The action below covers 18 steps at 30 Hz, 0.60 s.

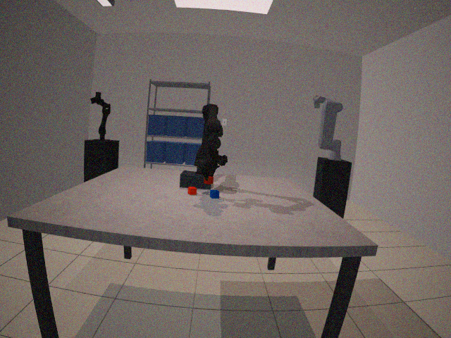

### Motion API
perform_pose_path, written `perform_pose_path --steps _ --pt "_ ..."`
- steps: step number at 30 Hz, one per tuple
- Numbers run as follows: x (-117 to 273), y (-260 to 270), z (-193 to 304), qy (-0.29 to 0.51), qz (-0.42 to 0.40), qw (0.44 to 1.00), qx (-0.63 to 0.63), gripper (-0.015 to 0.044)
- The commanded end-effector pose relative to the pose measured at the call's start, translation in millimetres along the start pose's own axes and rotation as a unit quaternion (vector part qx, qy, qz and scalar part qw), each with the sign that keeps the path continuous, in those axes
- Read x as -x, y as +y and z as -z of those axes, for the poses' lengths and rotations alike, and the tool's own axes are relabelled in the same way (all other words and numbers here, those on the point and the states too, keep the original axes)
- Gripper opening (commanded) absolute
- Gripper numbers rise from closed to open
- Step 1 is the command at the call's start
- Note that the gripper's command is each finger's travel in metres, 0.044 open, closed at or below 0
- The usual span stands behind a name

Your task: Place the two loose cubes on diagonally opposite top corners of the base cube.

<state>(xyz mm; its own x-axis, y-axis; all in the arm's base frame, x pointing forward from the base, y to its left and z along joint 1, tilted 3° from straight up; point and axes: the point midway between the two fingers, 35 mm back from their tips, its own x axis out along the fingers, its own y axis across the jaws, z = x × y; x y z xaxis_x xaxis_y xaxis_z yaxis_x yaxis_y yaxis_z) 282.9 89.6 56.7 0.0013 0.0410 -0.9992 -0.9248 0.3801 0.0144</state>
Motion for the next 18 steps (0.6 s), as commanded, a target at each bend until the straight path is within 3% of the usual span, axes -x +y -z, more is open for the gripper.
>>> perform_pose_path --steps 1,18 --pt "-2.4 8.6 -6.9 -0.003 -0.002 0.998 0.060 0.0105" --pt "-9.4 12.0 -9.9 -0.003 -0.002 0.996 0.086 0.0105"
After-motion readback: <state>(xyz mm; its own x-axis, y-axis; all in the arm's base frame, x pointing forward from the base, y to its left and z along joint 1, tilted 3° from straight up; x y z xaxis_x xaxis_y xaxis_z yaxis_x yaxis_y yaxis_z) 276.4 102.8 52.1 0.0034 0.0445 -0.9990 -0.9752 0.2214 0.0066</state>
